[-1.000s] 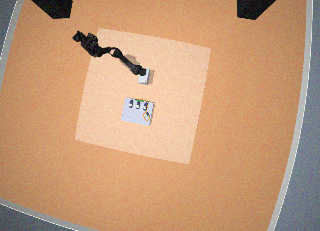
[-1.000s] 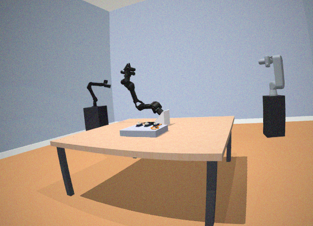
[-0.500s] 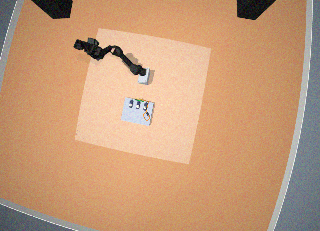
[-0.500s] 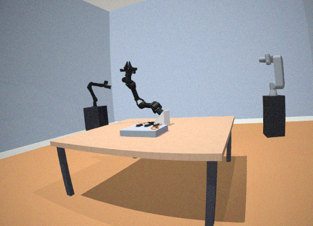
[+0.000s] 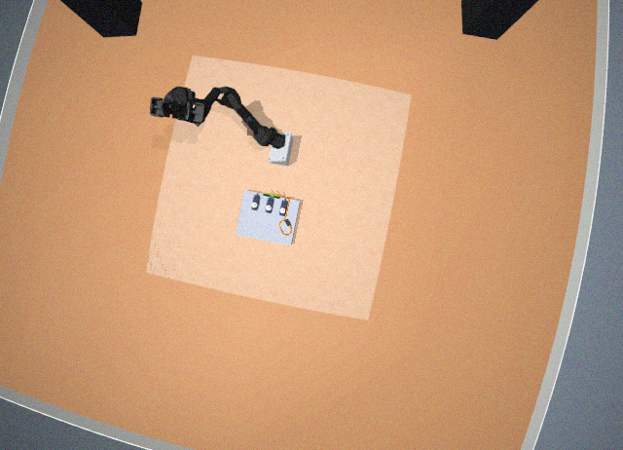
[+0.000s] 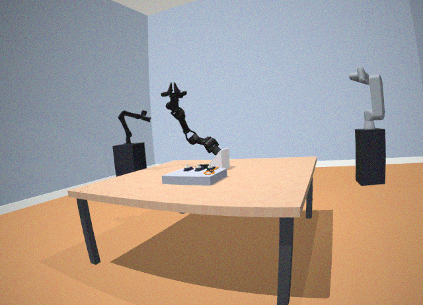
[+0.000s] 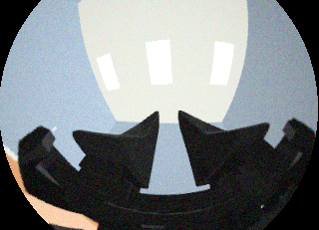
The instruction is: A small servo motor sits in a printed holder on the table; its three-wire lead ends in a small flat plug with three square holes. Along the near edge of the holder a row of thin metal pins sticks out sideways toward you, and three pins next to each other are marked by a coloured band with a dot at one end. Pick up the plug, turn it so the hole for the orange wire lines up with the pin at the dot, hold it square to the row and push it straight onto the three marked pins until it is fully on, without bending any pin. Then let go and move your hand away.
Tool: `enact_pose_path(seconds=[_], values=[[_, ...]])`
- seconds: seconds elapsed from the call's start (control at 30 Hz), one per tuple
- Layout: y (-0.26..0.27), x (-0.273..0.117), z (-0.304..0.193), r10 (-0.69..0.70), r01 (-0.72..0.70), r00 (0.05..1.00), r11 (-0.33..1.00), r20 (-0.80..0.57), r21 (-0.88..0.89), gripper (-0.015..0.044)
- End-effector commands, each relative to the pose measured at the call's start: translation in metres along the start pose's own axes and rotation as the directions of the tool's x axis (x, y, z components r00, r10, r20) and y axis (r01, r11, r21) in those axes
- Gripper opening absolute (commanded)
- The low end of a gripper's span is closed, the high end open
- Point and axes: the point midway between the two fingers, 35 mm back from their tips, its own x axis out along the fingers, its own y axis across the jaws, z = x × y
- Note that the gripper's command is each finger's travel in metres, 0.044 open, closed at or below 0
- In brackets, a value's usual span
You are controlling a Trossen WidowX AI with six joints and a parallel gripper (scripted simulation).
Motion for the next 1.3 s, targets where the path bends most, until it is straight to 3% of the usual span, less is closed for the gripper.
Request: enact_pose_path(seconds=[0.0, 0.57, 1.27], values=[[0.011, 0.0, -0.021, 0.012, -0.007, 0.997, 0.998, -0.075, 0.063, 0.0115], [0.04, -0.015, -0.093, 0.03, 0.062, 0.943, 0.963, -0.331, 0.263, 0.0115], [0.069, -0.059, -0.177, 0.034, 0.287, 0.785, 0.866, -0.619, 0.41, 0.0115]])
